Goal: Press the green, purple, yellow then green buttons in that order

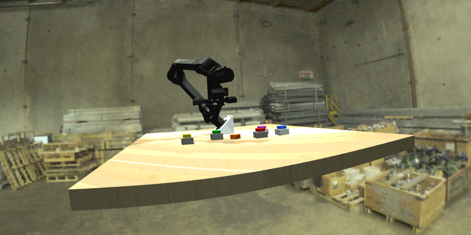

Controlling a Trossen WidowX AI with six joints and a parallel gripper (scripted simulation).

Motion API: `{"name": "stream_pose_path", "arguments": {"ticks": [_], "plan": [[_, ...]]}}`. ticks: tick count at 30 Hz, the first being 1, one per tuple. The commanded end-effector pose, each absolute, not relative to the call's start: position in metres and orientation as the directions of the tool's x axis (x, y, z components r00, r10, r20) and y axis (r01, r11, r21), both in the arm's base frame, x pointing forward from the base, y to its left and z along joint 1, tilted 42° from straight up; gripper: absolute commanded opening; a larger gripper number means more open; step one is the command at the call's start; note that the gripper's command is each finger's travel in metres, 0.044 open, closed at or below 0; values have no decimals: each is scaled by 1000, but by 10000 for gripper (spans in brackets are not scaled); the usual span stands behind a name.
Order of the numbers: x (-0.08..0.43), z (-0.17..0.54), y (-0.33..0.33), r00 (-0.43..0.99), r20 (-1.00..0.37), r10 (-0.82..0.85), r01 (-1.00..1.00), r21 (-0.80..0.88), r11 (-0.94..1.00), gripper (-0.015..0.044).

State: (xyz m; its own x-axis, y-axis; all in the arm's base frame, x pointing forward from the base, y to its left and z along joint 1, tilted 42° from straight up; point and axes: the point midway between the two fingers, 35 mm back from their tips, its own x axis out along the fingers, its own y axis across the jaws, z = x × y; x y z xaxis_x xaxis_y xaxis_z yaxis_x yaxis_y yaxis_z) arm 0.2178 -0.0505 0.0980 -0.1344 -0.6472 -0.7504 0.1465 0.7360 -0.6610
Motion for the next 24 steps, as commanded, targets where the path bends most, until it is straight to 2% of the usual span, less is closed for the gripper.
{"name": "stream_pose_path", "arguments": {"ticks": [1,24], "plan": [[213,86,-62,-131,-746,-653,142,-666,732,20],[209,63,-83,-131,-745,-654,142,-667,731,20]]}}
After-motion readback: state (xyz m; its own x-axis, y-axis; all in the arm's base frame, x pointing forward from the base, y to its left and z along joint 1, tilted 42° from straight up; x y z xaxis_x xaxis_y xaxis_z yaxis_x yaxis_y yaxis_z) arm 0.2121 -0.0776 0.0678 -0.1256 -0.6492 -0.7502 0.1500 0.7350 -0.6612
